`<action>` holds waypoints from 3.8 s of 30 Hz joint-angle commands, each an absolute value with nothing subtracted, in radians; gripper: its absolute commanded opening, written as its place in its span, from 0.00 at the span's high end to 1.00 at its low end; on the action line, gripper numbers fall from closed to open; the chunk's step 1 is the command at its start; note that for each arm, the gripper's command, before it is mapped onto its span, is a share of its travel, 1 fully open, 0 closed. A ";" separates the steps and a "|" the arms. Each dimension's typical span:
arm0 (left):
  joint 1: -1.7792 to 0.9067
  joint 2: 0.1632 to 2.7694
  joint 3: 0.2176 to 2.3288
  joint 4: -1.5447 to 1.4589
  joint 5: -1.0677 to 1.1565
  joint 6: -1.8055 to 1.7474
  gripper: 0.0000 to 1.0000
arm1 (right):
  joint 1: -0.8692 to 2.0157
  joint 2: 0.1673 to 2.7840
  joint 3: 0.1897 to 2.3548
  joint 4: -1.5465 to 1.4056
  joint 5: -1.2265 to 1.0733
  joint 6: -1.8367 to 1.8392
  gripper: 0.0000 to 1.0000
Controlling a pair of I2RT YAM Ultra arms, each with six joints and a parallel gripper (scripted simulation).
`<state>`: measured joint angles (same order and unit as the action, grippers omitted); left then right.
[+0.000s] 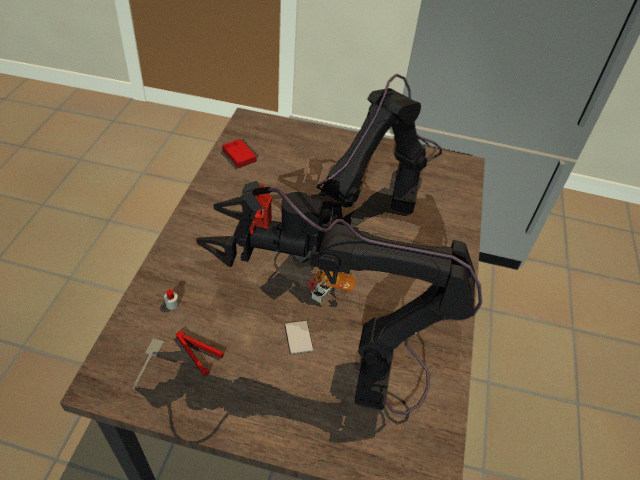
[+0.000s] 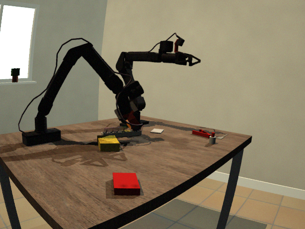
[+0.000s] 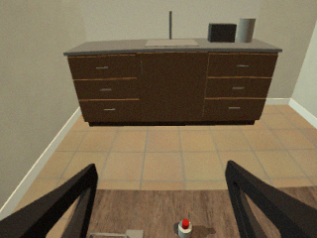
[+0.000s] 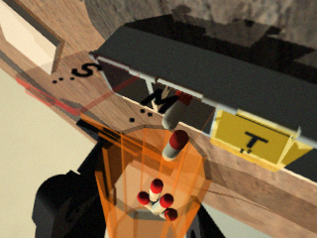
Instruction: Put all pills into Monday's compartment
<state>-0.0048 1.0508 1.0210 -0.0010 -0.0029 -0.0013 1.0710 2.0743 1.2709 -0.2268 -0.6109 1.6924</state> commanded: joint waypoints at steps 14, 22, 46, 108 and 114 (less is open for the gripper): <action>0.000 1.044 1.050 0.004 0.000 0.000 0.00 | 1.051 2.072 1.297 -0.197 -0.684 1.709 0.64; 0.000 1.044 1.050 0.004 0.000 0.000 0.00 | 1.051 2.072 1.297 -0.197 -0.684 1.709 0.64; 0.000 1.044 1.050 0.004 0.000 0.000 0.00 | 1.036 2.075 1.304 -0.201 -0.708 1.709 0.64; 0.000 1.044 1.050 0.004 0.000 0.000 0.00 | 1.320 2.022 1.346 -0.320 0.021 1.584 0.64; 0.000 1.044 1.050 0.004 0.000 0.000 0.00 | 1.337 2.022 1.350 -0.349 0.102 1.595 0.64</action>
